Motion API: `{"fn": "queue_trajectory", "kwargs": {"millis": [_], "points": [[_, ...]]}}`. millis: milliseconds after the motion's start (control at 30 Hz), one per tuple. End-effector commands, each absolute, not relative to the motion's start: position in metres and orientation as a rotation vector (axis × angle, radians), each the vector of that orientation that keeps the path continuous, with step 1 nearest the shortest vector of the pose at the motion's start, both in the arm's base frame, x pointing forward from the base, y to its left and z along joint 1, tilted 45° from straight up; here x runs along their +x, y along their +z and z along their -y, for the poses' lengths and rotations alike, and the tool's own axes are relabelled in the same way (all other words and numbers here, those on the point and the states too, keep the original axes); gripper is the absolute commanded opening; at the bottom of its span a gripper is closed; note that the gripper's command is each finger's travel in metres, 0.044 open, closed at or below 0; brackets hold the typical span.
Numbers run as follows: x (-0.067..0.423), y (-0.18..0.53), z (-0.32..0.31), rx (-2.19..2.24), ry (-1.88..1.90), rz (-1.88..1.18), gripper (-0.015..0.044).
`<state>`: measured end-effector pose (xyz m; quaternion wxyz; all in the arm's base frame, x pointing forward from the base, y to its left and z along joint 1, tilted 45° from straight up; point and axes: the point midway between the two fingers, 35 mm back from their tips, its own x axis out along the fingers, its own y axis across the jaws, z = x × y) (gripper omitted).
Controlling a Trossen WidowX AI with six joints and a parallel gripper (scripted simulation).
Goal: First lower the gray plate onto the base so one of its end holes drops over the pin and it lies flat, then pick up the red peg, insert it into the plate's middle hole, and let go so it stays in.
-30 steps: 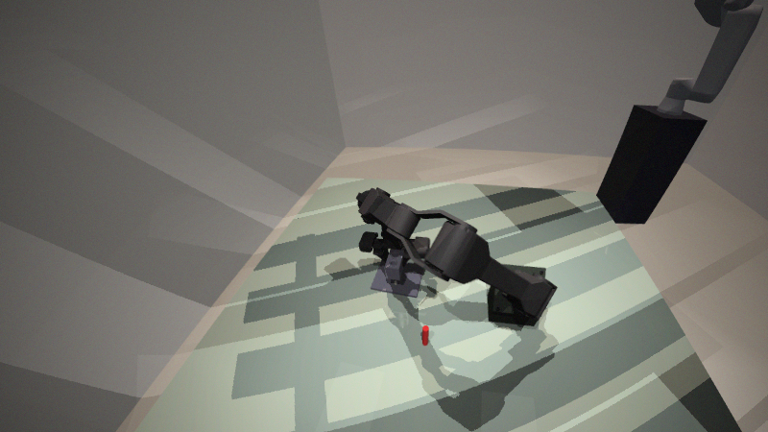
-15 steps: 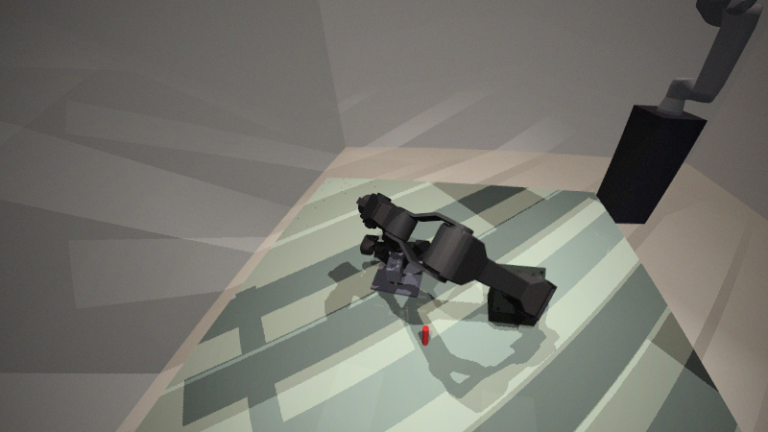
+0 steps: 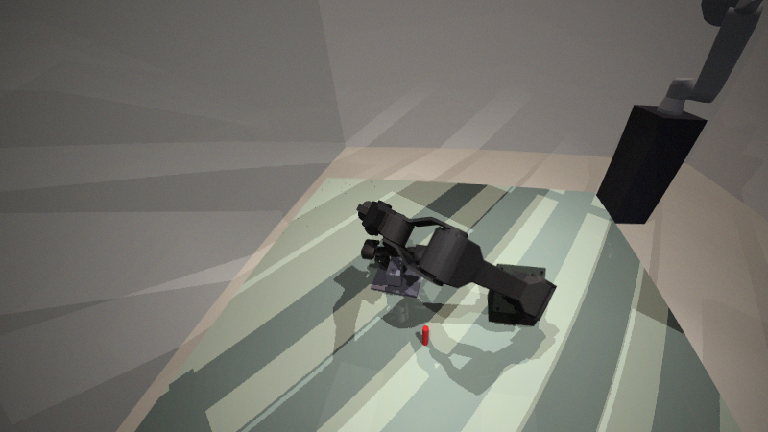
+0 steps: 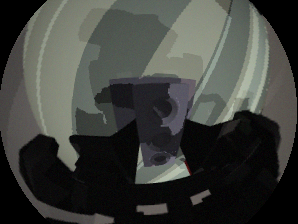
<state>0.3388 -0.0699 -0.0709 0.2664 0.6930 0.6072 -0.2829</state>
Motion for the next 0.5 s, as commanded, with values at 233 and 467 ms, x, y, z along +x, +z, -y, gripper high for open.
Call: {"fn": "queue_trajectory", "kwargs": {"millis": [233,467], "points": [[0.3389,-0.0728,0.0678,1.871,-0.764,-1.641,0.0],[0.3389,-0.0728,0.0678,1.871,-0.764,-1.641,0.0157]]}}
